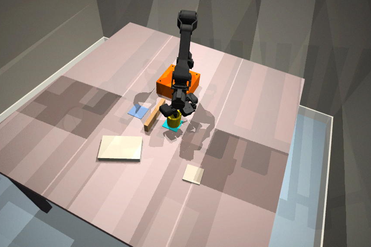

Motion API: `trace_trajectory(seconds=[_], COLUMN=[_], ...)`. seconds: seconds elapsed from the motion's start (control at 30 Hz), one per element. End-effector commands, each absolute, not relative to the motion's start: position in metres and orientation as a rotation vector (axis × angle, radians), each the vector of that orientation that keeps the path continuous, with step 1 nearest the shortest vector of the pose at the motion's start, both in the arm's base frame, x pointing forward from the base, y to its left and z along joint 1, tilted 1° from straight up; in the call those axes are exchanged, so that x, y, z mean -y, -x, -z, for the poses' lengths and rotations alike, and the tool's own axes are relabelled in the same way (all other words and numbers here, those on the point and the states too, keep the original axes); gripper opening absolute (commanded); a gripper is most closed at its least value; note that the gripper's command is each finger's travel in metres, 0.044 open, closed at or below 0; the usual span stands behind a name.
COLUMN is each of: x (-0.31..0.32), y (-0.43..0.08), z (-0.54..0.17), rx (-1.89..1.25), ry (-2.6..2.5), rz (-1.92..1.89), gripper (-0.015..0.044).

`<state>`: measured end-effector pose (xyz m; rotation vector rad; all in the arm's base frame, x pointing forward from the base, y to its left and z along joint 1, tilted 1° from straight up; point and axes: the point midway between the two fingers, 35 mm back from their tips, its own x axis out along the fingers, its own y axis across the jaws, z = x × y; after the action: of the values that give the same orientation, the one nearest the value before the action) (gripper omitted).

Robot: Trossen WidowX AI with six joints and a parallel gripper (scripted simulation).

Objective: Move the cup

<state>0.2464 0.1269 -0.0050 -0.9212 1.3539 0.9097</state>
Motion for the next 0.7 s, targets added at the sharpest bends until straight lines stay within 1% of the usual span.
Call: trace_trajectory(seconds=[0.0,0.67], x=[-0.127,-0.128], y=[-0.246,-0.248], z=[0.004,-0.025], rx=[-1.353,-1.359], ry=[0.921,0.918], rz=[-0.91,-0.909], gripper=[0.0147,0.0147])
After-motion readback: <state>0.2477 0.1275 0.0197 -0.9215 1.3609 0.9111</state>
